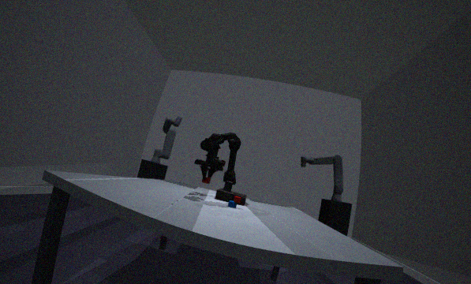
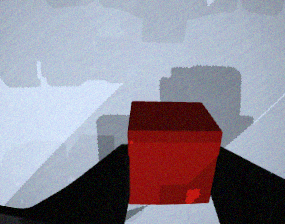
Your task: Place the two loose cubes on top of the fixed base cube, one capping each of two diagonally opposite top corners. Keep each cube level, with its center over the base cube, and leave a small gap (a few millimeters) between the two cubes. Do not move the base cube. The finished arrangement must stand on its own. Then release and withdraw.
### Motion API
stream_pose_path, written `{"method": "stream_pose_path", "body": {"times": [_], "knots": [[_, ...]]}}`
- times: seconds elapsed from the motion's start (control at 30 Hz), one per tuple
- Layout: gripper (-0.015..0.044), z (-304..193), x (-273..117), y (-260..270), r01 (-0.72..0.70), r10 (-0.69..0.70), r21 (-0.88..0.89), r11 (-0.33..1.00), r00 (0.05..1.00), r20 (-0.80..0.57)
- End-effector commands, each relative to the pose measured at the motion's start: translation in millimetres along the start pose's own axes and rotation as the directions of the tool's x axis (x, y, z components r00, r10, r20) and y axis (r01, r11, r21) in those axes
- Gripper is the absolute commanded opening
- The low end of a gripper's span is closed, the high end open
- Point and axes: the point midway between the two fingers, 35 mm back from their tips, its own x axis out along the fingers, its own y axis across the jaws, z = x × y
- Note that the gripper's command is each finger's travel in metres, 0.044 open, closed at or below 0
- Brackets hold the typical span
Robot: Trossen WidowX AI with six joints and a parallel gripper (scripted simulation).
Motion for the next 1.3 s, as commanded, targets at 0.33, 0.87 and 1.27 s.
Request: {"method": "stream_pose_path", "body": {"times": [0.33, 0.87, 1.27], "knots": [[0.0105, 23, 1, 17, 0.009, -0.008, 0.383, 0.924, 1.0, -0.004], [0.0105, 49, 2, 37, 0.007, -0.011, 0.751, 0.66, 1.0, 0.0], [0.0105, 67, 3, 54, -0.001, -0.008, 0.93, 0.368, 1.0, 0.004]]}}
